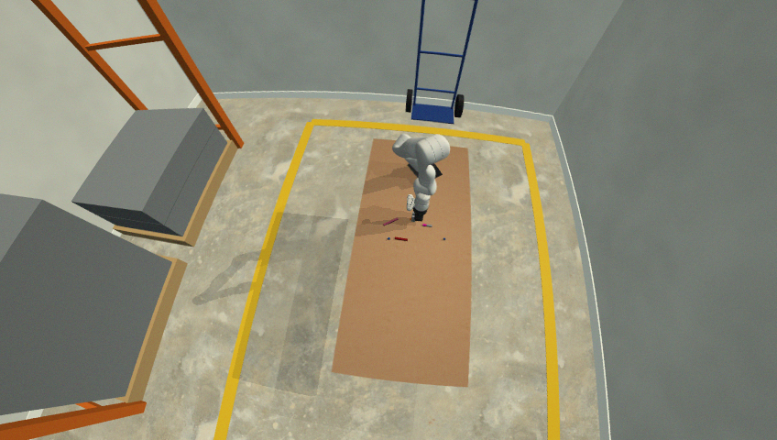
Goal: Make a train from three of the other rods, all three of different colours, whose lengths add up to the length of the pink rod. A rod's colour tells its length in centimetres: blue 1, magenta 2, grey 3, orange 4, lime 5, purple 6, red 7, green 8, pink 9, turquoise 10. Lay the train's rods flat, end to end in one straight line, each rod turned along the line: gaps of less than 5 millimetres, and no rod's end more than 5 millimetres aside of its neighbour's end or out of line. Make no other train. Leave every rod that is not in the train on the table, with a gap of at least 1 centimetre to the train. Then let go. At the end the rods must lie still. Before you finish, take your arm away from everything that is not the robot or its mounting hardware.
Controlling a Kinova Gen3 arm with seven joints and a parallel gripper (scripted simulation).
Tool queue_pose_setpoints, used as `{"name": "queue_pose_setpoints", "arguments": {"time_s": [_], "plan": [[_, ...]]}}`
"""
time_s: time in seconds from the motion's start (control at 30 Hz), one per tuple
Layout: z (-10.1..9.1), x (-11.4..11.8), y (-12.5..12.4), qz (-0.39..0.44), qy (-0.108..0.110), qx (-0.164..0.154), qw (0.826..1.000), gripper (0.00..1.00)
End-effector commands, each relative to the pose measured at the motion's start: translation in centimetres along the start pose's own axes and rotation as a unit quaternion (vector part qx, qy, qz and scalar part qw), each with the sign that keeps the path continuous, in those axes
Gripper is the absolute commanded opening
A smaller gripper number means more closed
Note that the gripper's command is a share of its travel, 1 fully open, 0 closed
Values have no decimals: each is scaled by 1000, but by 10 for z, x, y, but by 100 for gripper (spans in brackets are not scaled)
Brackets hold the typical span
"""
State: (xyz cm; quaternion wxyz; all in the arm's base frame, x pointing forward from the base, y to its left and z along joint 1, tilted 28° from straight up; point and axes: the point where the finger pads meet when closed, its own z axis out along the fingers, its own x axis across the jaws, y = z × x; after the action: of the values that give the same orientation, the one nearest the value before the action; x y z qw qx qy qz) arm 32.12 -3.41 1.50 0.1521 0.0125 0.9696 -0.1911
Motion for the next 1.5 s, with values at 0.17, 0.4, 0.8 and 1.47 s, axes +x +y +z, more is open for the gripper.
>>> {"name": "queue_pose_setpoints", "arguments": {"time_s": [0.17,0.4,0.8,1.47], "plan": [[0,0,0,0,0,0,1000,24],[0,0,0,0,0,0,1000,24],[-1,0,0,0,0,0,1000,24],[-17,0,0,0,0,0,1000,24]]}}
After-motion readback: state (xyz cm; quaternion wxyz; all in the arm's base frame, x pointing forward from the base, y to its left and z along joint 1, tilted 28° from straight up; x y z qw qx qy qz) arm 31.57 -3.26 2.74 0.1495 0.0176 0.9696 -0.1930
